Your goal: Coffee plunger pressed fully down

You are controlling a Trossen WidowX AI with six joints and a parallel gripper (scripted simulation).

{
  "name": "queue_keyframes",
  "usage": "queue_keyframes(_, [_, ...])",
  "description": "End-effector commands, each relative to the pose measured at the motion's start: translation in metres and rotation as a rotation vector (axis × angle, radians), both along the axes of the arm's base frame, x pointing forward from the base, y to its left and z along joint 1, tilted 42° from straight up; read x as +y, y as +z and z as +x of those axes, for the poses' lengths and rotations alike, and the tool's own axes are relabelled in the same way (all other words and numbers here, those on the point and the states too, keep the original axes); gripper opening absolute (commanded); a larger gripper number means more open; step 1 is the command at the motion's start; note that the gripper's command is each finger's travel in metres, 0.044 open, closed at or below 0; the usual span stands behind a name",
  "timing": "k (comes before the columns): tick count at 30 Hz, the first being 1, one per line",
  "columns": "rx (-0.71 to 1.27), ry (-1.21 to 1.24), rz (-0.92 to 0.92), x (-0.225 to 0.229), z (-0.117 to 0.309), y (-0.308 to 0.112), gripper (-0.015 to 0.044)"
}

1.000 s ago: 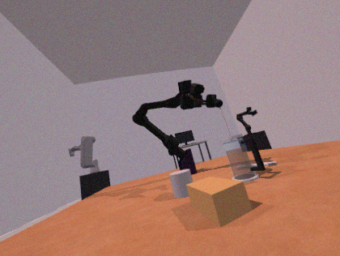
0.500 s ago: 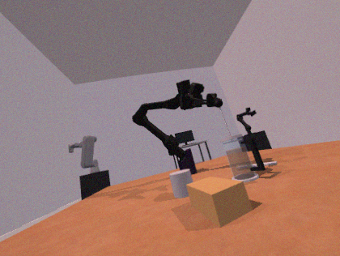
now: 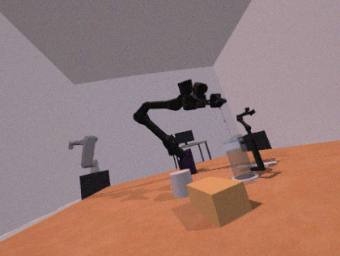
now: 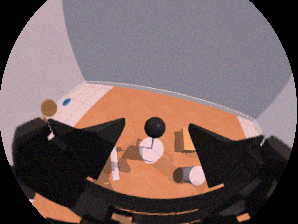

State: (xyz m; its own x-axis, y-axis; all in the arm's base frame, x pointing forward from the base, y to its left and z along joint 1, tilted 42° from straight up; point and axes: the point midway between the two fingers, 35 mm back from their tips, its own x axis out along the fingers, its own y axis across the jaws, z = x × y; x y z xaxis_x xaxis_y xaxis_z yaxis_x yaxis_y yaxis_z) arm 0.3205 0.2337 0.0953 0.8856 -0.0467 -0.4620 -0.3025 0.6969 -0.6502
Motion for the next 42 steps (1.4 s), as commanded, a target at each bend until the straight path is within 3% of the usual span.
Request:
queue_keyframes(1, [0.006, 0.003, -0.009, 0.0, 0.005, -0.006, 0.044])
queue_keyframes(3, [0.006, 0.003, -0.009, 0.0, 0.006, -0.007, 0.044])
queue_keyframes(14, [0.006, 0.003, -0.009, 0.0, 0.006, -0.007, 0.0151])
queue_keyframes(18, [0.006, 0.003, -0.009, 0.0, 0.006, -0.007, 0.0125])
queue_keyframes(42, [0.009, 0.003, -0.009, -0.014, 0.013, -0.028, 0.0124])
